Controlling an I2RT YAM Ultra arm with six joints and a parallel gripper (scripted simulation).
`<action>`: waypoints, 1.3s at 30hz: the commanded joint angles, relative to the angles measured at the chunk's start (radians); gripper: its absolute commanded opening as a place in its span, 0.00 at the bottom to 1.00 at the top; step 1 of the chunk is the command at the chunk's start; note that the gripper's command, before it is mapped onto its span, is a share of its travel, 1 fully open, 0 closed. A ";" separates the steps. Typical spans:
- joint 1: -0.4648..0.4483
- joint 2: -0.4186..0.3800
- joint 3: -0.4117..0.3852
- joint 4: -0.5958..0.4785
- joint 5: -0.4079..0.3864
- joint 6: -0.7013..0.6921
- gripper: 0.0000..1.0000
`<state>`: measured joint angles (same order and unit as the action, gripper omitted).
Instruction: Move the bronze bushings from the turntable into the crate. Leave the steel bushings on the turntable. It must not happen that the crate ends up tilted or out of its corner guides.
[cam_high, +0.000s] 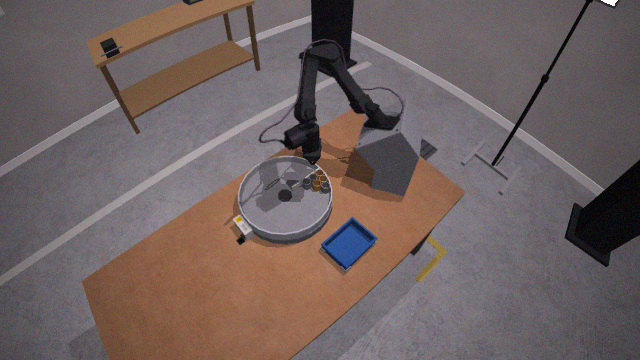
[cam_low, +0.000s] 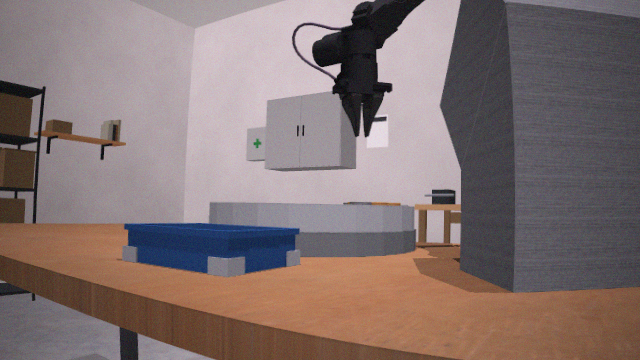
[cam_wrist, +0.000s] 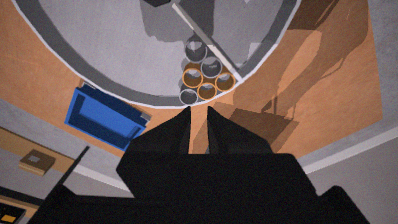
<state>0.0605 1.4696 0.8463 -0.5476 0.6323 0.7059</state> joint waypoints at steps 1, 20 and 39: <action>0.022 -0.028 0.027 -0.004 0.016 0.010 0.18; 0.022 -0.028 0.027 -0.004 0.016 0.010 0.18; -0.086 0.273 -0.027 0.371 -0.033 -0.093 0.15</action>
<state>-0.0139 1.6714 0.7998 -0.3412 0.6155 0.6586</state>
